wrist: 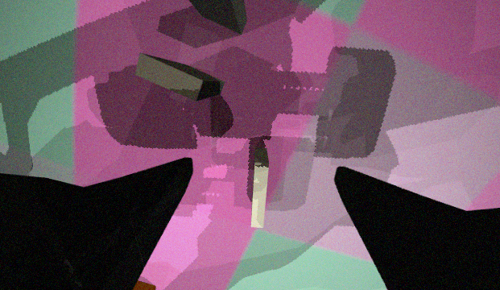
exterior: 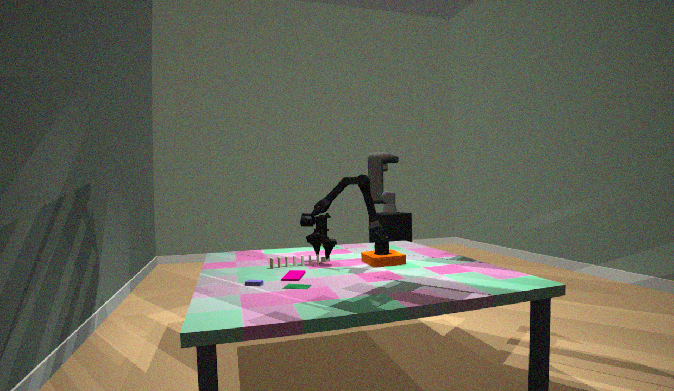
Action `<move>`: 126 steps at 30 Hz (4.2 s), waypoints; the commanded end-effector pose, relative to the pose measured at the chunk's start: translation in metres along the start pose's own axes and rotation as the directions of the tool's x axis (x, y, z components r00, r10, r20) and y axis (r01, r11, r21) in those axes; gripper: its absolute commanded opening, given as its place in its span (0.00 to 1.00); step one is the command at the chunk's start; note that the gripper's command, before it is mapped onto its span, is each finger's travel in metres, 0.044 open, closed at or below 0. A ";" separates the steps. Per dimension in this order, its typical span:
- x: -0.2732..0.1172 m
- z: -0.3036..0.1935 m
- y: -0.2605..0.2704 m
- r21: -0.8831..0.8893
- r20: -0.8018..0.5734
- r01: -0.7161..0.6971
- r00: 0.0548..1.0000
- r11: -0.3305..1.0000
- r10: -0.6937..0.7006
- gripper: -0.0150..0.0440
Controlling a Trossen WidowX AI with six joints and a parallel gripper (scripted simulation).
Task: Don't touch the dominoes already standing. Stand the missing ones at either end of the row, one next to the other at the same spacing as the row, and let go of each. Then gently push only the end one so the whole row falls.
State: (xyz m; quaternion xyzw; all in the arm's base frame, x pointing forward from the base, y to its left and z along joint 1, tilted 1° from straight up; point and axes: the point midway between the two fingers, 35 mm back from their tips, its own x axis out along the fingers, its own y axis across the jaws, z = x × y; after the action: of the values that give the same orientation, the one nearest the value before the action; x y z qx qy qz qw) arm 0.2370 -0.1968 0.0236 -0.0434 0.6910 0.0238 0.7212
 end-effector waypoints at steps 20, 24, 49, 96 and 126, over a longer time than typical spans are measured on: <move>0.017 -0.001 0.002 -0.004 0.000 -0.005 1.000 1.000 0.005 0.69; 0.017 -0.001 0.002 -0.004 0.000 -0.005 1.000 1.000 0.005 0.51; -0.093 -0.002 -0.003 -0.004 0.000 -0.004 1.000 1.000 0.004 0.29; -0.092 -0.093 -0.159 0.610 0.328 0.018 0.904 0.792 -0.274 0.29; -0.081 -0.107 -0.203 0.667 0.677 -0.106 0.501 0.738 -0.540 0.29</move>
State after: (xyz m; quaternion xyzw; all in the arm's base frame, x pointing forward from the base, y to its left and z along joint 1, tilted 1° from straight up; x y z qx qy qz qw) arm 0.1504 -0.4071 0.1076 0.1235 0.2358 -0.2918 0.9187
